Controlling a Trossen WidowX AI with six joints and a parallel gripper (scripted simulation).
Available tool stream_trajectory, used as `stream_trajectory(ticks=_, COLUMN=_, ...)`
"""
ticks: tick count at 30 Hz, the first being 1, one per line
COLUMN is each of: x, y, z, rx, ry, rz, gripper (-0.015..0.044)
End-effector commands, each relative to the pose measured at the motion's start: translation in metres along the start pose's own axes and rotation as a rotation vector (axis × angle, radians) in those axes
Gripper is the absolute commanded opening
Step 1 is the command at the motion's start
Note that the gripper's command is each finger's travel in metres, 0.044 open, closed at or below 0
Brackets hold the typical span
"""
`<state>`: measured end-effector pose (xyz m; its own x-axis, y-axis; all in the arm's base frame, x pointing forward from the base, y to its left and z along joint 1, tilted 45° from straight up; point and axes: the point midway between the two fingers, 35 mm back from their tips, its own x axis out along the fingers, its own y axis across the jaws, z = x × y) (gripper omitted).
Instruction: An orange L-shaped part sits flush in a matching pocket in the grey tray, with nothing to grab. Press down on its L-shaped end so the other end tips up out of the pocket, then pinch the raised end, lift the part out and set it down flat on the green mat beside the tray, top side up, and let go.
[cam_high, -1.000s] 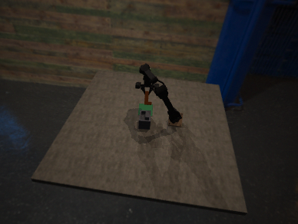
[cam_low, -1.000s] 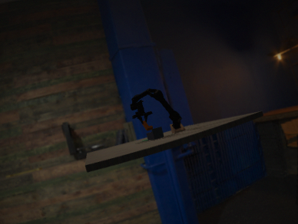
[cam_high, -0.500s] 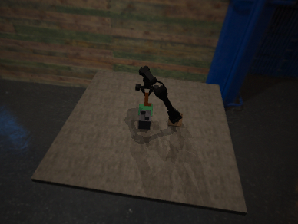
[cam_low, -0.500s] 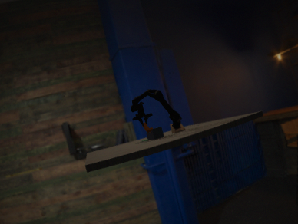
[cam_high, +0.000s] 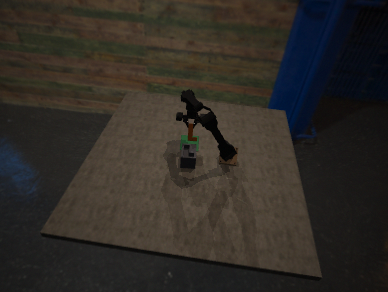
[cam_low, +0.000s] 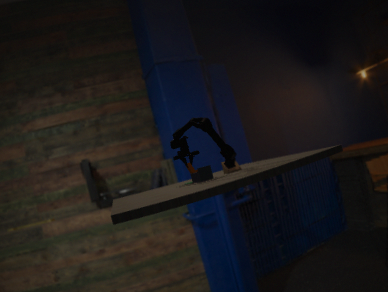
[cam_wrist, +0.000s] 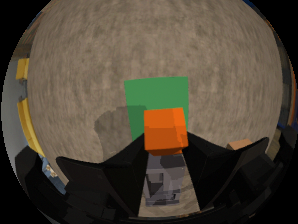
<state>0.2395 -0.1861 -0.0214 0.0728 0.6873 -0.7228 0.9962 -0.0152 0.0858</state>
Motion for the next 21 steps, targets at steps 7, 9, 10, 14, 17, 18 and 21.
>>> stream_trajectory(ticks=7, x=0.016, y=0.0, z=-0.001, rx=0.006, ry=0.004, rz=0.004, gripper=0.0)
stream_trajectory(ticks=9, x=0.019, y=0.0, z=-0.001, rx=0.006, ry=0.004, rz=0.004, gripper=0.0)
stream_trajectory(ticks=10, x=0.021, y=0.0, z=-0.001, rx=0.006, ry=0.004, rz=0.004, gripper=0.0)
stream_trajectory(ticks=14, x=0.027, y=0.0, z=-0.001, rx=0.006, ry=0.004, rz=0.004, gripper=0.0)
stream_trajectory(ticks=17, x=0.032, y=0.0, z=-0.001, rx=0.006, ry=0.004, rz=0.004, gripper=0.0)
stream_trajectory(ticks=18, x=0.033, y=0.0, z=-0.001, rx=0.006, ry=0.004, rz=0.004, gripper=0.0)
stream_trajectory(ticks=21, x=0.037, y=0.0, z=-0.001, rx=0.005, ry=0.004, rz=0.004, gripper=0.0)
